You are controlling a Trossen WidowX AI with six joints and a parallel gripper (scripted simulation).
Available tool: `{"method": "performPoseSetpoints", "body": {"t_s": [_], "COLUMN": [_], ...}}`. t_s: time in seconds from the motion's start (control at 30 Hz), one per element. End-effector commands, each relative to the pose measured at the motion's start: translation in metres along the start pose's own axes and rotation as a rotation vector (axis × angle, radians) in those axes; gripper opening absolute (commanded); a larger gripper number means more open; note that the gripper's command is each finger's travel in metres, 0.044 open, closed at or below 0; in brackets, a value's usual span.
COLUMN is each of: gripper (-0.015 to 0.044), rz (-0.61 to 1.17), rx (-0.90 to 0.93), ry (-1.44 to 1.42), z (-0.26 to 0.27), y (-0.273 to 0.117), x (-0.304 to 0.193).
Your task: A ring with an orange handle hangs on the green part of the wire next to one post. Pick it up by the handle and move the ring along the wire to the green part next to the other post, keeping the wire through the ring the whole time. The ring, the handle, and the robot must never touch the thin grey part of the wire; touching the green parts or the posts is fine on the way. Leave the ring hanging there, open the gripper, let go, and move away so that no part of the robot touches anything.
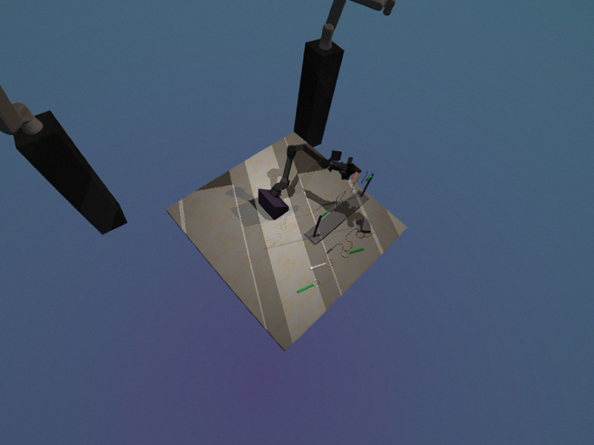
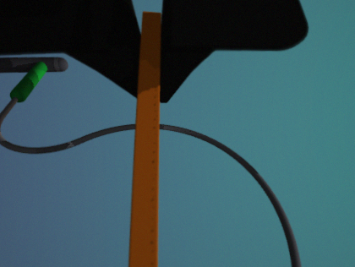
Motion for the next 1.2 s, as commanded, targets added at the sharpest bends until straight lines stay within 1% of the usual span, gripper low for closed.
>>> {"method": "performPoseSetpoints", "body": {"t_s": [0.0, 0.67, 1.17], "gripper": [-0.015, -0.015, -0.015], "rz": [-0.006, -0.01, -0.007], "rx": [0.035, 0.152, 0.142], "ry": [0.06, 0.253, 0.221], "z": [0.0, -0.001, -0.019], "y": [0.0, 0.001, 0.002], "x": [0.001, 0.0, -0.004]}}
Point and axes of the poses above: the point midway between the two fingers, 35 mm back from their tips, its own y axis out along the fingers, its own z axis across the jaws, x = y × z, the point moved 5 cm from there along -y, back along the fingers, and after that the axes turned 7 degrees about y, right-handed, at the moved point
